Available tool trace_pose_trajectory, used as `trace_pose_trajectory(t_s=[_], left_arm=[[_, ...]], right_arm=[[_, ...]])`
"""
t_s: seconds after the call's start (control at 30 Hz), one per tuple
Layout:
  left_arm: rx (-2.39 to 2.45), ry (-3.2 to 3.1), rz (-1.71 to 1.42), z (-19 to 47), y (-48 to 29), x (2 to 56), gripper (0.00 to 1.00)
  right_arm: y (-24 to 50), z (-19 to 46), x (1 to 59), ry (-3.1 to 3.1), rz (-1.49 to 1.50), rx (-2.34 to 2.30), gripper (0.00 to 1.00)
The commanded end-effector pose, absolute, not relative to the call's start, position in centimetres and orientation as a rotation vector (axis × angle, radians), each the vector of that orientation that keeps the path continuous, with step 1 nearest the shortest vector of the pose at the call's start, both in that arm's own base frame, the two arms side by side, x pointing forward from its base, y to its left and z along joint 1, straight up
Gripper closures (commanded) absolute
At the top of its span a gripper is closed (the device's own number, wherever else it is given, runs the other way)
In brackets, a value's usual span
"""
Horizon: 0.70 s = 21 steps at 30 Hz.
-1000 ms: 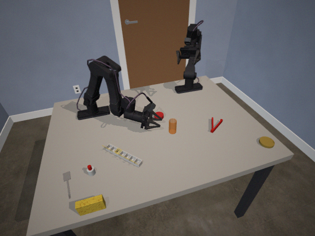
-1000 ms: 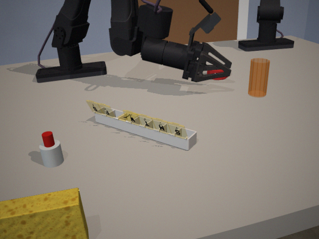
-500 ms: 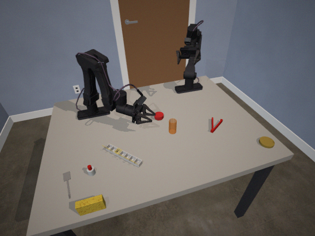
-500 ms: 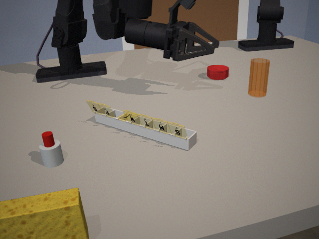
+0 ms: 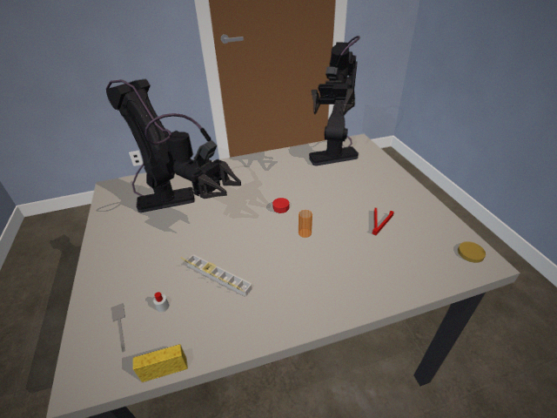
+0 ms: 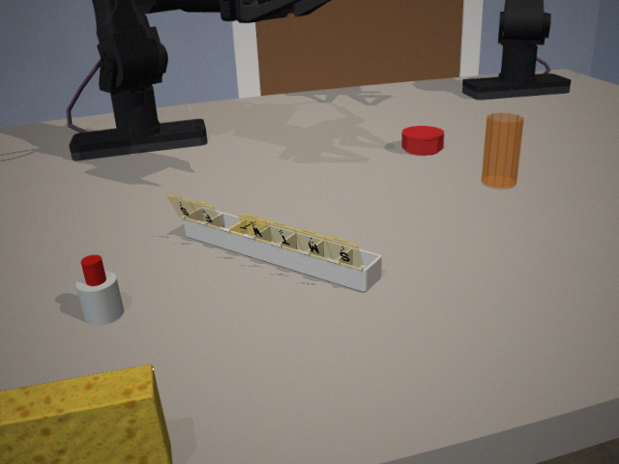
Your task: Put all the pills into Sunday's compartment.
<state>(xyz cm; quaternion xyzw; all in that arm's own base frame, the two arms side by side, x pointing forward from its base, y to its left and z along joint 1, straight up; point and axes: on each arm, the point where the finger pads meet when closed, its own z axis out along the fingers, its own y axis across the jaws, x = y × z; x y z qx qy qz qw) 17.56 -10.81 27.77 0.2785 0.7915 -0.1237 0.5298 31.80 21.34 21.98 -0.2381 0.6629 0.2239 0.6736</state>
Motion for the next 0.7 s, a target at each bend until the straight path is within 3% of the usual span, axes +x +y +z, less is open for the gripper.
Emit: trace_pose_trajectory(t_s=[0.0, 0.37, 0.67], left_arm=[[0.658, 1.874, -0.295, 28.5, -10.6, 17.3, 0.0], [0.658, 1.874, -0.295, 28.5, -10.6, 17.3, 0.0], [0.658, 1.874, -0.295, 28.5, -10.6, 17.3, 0.0]], right_arm=[[20.0, 22.2, 32.6, 1.595, 0.455, -0.511, 0.44], [10.1, 32.2, 35.0, 1.577, 0.246, -0.248, 0.44], [5.1, 36.6, 36.8, 1.577, 0.136, -0.115, 0.44]])
